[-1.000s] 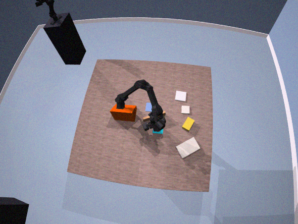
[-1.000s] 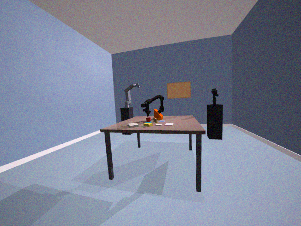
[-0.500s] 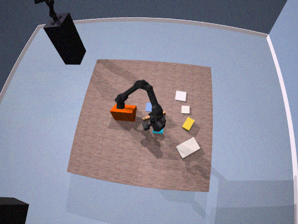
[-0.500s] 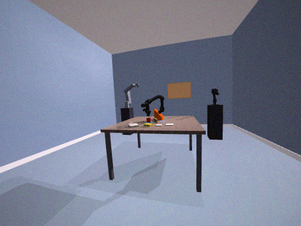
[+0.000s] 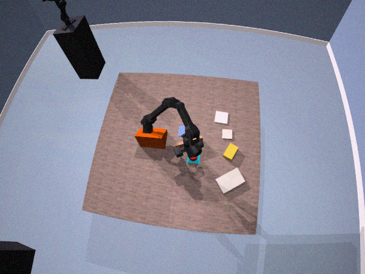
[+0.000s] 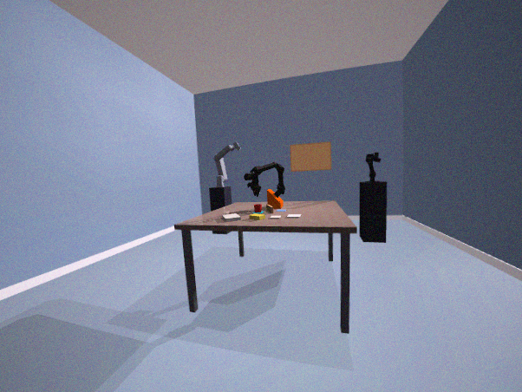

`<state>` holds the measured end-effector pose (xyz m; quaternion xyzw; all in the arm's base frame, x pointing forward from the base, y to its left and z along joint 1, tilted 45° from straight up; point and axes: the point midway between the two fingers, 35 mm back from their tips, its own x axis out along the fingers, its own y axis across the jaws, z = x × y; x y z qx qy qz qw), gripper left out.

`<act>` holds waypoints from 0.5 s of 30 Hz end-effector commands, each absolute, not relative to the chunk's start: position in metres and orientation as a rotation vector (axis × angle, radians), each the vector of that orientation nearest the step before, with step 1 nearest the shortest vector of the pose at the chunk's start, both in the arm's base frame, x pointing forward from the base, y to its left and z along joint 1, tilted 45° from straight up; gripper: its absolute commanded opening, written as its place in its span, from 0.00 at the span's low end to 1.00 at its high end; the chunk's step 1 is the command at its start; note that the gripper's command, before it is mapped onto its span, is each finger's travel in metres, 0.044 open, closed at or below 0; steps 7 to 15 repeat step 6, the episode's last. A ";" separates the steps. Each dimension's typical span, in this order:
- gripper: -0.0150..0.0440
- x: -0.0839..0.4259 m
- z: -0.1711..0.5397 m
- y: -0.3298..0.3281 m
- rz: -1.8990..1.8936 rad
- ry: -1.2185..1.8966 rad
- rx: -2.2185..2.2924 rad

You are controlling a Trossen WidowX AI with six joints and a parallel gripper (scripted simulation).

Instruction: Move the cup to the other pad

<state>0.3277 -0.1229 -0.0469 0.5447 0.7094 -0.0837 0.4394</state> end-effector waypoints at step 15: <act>1.00 0.328 -0.048 -0.122 -0.208 1.764 1.353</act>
